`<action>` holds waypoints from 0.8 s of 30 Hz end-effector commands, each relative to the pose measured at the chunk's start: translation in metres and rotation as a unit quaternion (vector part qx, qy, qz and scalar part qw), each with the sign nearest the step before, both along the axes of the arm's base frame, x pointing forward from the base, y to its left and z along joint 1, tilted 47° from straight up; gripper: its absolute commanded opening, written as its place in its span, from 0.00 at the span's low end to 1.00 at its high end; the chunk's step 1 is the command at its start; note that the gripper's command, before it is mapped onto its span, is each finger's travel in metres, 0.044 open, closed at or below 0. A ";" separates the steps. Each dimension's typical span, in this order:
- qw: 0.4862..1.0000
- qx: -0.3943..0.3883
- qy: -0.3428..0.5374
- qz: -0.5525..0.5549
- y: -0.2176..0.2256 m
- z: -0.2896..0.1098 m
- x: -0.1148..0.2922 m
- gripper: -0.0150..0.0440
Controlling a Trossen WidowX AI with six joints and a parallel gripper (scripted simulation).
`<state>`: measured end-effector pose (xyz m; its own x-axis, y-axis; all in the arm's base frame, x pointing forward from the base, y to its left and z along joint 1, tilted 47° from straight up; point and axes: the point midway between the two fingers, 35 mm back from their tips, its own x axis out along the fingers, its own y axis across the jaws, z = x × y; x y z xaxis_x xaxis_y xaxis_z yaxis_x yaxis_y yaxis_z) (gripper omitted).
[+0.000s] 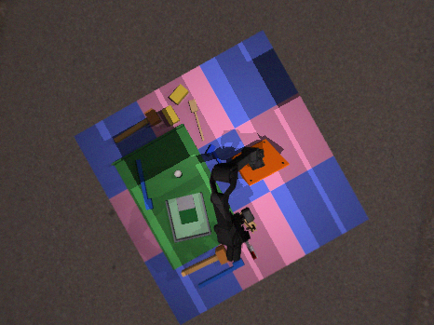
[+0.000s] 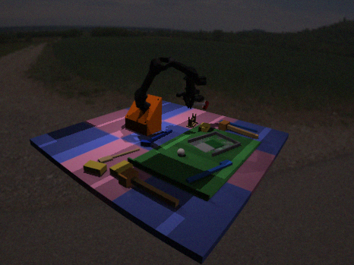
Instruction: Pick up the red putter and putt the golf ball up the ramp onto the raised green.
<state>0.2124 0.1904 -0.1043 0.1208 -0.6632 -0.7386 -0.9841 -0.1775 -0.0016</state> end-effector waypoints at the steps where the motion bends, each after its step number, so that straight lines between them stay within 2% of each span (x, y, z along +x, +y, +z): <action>1: 0.998 0.012 -0.039 -0.039 -0.009 0.020 0.010 0.25; 13: 0.976 0.040 -0.141 -0.161 -0.044 0.067 0.028 0.25; 24: 0.932 0.060 -0.236 -0.267 -0.083 0.108 0.038 0.25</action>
<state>0.2477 0.1186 -0.0096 0.1155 -0.6397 -0.7599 -0.8644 0.3121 -0.3942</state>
